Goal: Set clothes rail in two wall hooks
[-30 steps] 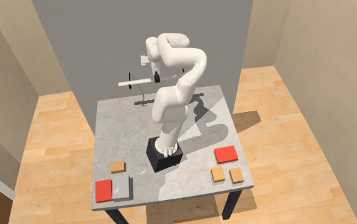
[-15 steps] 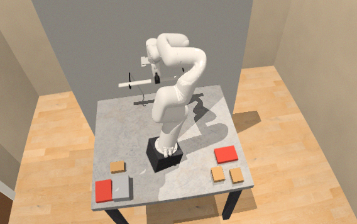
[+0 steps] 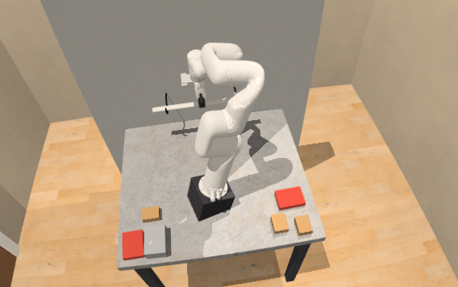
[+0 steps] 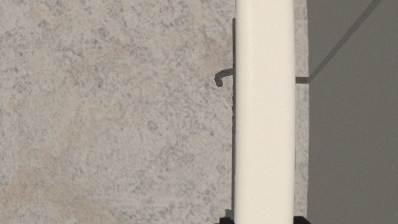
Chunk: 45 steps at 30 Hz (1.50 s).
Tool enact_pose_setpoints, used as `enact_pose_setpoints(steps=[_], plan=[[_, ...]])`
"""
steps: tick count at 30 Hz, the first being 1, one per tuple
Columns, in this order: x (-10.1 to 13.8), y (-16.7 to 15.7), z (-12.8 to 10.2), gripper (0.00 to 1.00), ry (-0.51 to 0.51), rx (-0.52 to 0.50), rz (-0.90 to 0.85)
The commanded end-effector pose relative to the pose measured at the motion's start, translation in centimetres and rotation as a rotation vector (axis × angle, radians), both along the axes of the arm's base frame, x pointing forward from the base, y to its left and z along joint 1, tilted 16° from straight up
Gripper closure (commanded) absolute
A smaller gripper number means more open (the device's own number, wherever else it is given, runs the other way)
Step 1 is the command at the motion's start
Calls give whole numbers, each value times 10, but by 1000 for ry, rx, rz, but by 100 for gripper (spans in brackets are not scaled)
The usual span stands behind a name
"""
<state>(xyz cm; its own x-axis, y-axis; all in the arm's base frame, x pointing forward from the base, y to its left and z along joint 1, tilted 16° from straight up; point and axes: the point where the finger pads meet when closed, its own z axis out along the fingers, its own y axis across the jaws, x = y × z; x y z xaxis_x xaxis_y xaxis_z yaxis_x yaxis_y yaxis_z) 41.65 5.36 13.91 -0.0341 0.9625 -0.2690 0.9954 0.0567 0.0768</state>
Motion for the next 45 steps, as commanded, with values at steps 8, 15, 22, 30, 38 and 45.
enact_pose_setpoints(steps=[8,15,22,30,38,45], plan=[[1,1,2,100,-4,1,1],[1,1,2,100,-4,1,1],[2,0,-2,18,-4,1,1],[2,-1,-4,18,-4,1,1],[2,-1,-4,18,-4,1,1],[2,-1,-4,18,-4,1,1]])
